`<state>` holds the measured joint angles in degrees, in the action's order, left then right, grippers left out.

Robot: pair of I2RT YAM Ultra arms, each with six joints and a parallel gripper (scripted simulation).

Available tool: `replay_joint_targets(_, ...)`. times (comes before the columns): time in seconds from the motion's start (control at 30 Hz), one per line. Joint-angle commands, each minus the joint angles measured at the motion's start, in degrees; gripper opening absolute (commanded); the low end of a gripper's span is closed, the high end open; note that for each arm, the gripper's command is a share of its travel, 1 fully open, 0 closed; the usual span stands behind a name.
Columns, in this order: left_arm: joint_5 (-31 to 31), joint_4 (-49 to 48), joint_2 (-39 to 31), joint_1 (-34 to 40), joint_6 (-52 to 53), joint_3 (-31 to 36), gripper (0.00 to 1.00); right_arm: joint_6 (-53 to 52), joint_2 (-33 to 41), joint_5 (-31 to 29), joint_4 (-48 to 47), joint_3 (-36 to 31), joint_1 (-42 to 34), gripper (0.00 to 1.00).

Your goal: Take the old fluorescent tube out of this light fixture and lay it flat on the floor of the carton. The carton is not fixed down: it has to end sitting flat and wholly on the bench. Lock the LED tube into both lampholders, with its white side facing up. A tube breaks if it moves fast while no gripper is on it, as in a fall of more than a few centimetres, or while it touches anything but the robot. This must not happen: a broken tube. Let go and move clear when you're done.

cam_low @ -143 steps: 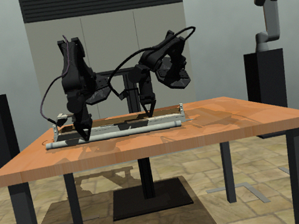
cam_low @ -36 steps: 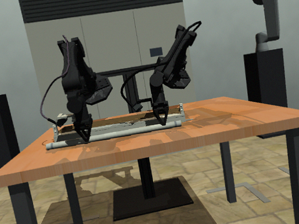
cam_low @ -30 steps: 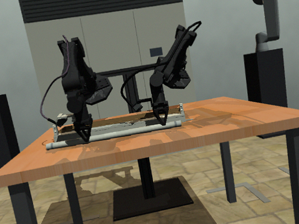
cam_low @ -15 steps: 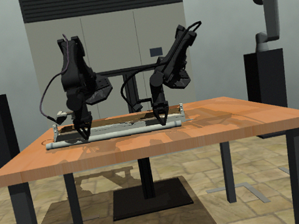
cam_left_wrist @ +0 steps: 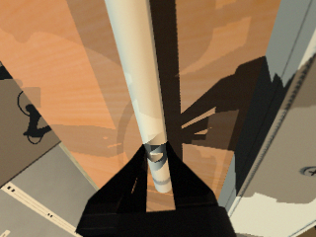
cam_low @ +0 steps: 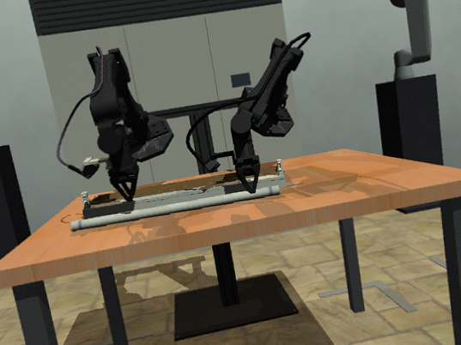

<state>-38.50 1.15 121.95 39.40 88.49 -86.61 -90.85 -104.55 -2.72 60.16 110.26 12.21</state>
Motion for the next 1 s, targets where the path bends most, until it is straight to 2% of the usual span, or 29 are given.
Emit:
replay_joint_targets(0.0, 0.7, 0.5, -0.8, 1.2, 0.1, -1.9, 0.11, -0.5, 2.0, -1.0, 1.6, -0.7, 0.3, 0.49)
replay_joint_targets(0.2, 0.7, 0.5, -0.8, 1.2, 0.1, -1.9, 0.11, -0.5, 0.4, -1.0, 1.7, 0.7, 0.4, 0.49)
replay_joint_targets(0.5, 0.7, 0.5, -0.8, 1.2, 0.1, -1.9, 0.11, 0.5, 10.1, -1.6, -21.0, -16.9, -0.7, 0.49)
replay_joint_targets(0.57, 0.7, 0.5, -0.8, 1.2, 0.1, -1.9, 0.11, 0.7, 10.2, -1.6, -18.7, -17.9, 0.3, 0.49)
replay_joint_targets(0.7, 0.7, 0.5, -0.8, 1.2, 0.1, -1.9, 0.11, 0.8, 13.8, -1.8, -26.3, -23.9, -0.5, 0.49)
replay_joint_targets(0.77, 0.7, 0.5, -0.8, 1.2, 0.1, -1.9, 0.11, 0.8, 13.8, -1.8, -26.3, -23.9, -0.5, 0.49)
replay_joint_targets(0.9, 0.7, 0.5, -0.8, 1.2, 0.1, -1.9, 0.11, 1.0, 18.8, -2.0, -38.1, -33.4, -0.7, 0.49)
replay_joint_targets(0.97, 0.7, 0.5, -0.8, 1.2, 0.1, -1.9, 0.11, 1.1, 20.4, -2.1, -41.0, -36.9, -0.8, 0.49)
